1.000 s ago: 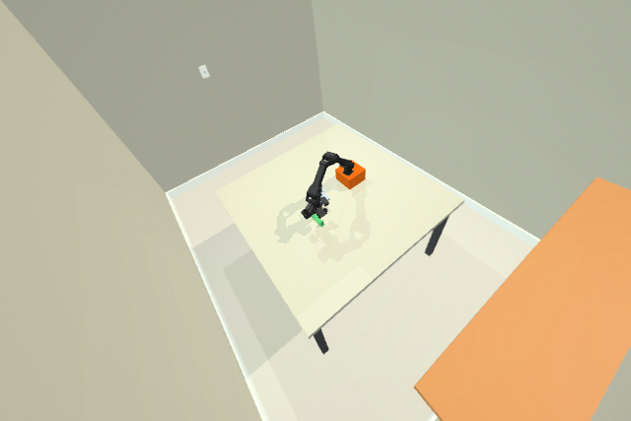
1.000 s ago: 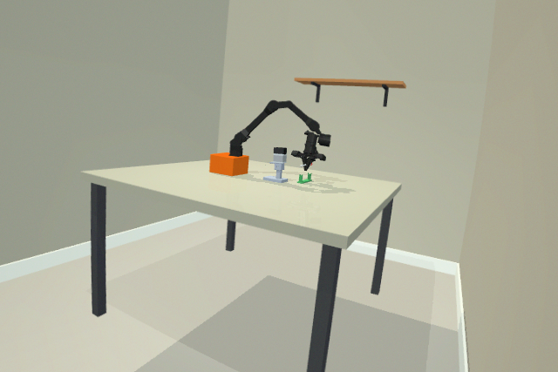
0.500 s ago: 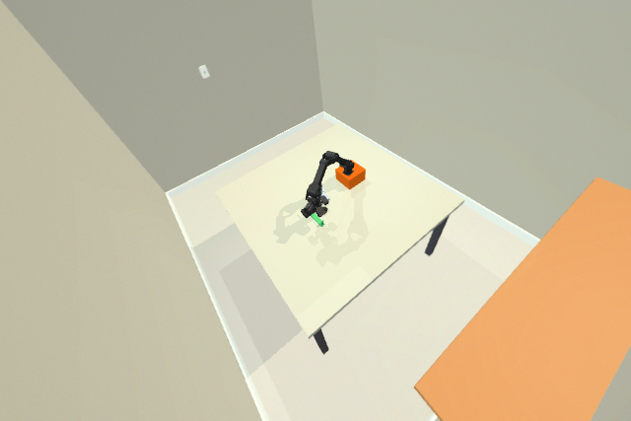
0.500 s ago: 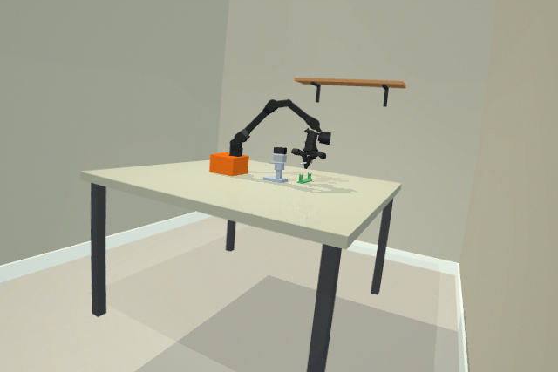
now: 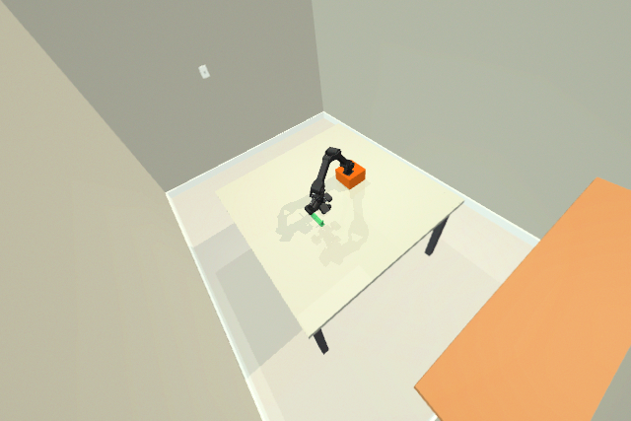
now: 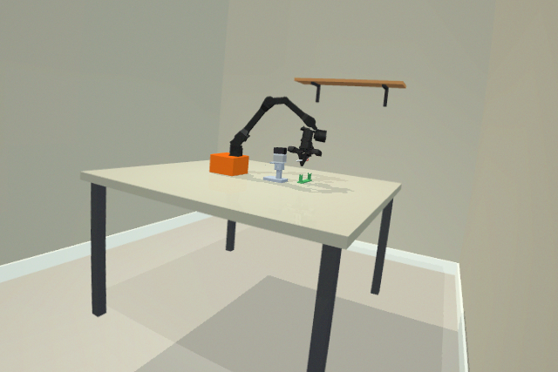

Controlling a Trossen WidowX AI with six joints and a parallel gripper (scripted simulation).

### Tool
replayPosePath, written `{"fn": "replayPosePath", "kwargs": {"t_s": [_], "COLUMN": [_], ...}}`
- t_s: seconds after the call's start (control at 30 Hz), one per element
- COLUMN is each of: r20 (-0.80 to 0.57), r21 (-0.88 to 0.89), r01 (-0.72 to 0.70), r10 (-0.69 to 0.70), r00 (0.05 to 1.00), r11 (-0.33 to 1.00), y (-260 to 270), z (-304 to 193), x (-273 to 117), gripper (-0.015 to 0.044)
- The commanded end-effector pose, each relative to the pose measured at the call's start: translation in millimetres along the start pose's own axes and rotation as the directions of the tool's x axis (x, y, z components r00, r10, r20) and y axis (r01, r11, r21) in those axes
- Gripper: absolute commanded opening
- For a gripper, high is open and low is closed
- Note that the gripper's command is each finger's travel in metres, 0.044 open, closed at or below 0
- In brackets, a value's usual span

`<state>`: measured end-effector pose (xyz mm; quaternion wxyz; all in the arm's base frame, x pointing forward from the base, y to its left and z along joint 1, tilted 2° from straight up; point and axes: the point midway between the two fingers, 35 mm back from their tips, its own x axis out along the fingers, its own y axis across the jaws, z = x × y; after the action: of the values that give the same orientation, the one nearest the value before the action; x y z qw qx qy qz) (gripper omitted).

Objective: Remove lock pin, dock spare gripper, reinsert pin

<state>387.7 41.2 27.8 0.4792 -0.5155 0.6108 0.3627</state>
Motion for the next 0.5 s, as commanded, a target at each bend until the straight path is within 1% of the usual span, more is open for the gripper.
{"fn": "replayPosePath", "kwargs": {"t_s": [0.0,0.47], "r20": [0.002,0.001], "r21": [0.011,0.005], "r01": [-0.005,-0.01], "r10": [0.005,0.01], "r00": [1.0,1.0], "r11": [1.0,1.0], "y": [13,52], "z": [0,-2], "x": [-2,-8], "gripper": [0.0,0.0]}}
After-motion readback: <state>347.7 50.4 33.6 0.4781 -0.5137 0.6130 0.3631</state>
